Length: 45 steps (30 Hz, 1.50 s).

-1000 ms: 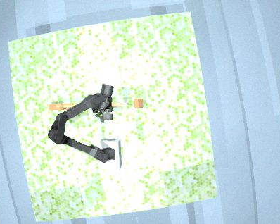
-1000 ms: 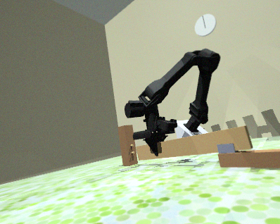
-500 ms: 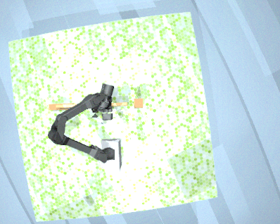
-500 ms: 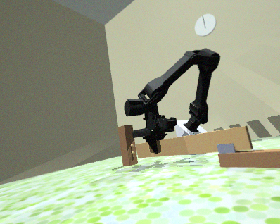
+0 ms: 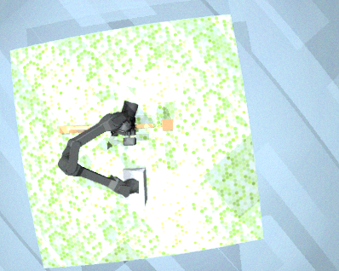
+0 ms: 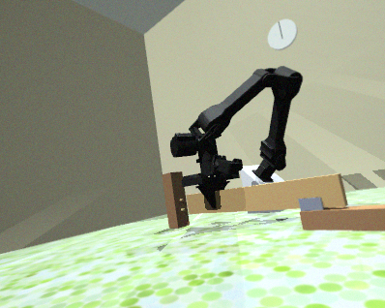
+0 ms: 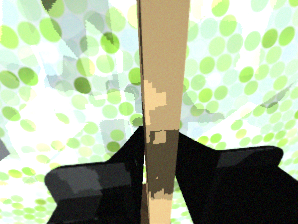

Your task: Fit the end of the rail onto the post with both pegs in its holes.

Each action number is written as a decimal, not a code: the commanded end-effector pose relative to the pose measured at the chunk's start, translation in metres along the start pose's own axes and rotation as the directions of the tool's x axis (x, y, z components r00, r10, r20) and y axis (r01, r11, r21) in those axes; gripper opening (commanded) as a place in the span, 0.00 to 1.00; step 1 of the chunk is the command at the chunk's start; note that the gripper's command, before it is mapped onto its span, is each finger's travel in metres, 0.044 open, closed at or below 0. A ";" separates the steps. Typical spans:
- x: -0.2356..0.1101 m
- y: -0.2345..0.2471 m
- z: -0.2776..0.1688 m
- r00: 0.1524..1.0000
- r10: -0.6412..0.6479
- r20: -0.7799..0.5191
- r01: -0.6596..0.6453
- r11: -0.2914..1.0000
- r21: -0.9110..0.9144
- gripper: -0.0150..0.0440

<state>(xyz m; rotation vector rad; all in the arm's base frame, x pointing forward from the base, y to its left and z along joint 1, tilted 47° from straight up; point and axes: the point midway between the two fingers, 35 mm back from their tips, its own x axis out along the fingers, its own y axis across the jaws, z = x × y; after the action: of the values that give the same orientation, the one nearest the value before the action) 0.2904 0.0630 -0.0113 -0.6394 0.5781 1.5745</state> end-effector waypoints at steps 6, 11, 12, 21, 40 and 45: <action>-0.002 -0.002 0.001 1.000 -0.012 0.005 0.012 1.000 -0.001 0.25; 0.001 -0.002 0.001 1.000 -0.012 0.006 0.012 1.000 -0.001 0.25; 0.001 -0.002 0.001 1.000 -0.012 0.006 0.012 1.000 -0.001 0.25; 0.001 -0.001 0.001 1.000 -0.012 0.006 0.012 1.000 -0.001 0.25; 0.002 0.000 0.000 1.000 -0.012 0.006 0.012 1.000 -0.001 0.25; 0.002 0.000 0.000 1.000 -0.012 0.006 0.012 1.000 -0.001 0.25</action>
<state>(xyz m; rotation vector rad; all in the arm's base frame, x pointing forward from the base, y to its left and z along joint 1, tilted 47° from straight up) 0.2896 0.0644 -0.0123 -0.6400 0.5698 1.5676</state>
